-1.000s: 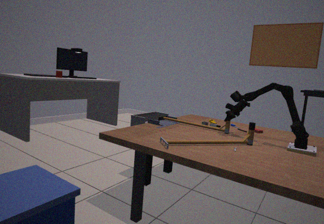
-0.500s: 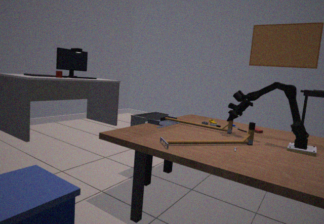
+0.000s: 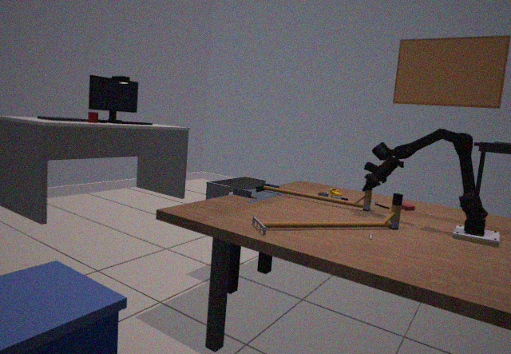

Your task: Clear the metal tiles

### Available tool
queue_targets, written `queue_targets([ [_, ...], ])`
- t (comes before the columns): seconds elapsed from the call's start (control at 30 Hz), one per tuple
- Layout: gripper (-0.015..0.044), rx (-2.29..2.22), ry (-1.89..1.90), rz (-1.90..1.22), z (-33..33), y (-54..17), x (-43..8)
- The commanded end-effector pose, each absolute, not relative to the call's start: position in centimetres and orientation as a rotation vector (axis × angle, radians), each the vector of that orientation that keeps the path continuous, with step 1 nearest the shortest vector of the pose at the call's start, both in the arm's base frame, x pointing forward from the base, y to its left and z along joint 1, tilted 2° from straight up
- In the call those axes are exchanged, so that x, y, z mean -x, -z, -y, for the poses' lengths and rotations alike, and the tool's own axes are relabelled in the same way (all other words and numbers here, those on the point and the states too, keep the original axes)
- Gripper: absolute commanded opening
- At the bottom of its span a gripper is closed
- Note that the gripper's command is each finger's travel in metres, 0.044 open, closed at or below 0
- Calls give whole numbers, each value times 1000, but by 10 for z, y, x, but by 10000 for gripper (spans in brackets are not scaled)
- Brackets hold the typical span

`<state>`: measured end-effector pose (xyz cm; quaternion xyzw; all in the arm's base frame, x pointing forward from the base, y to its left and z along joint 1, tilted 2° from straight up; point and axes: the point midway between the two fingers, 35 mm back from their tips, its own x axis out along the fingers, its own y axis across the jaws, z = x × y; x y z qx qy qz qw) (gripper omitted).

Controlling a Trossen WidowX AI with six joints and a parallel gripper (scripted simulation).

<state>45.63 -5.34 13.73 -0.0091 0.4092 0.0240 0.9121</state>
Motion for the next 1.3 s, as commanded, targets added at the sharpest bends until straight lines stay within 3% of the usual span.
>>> queue_targets([
  [0.0,0,20,-49,-830,55,-143,-450],
  [1.27,0,20,-48,-829,61,-142,-399],
])
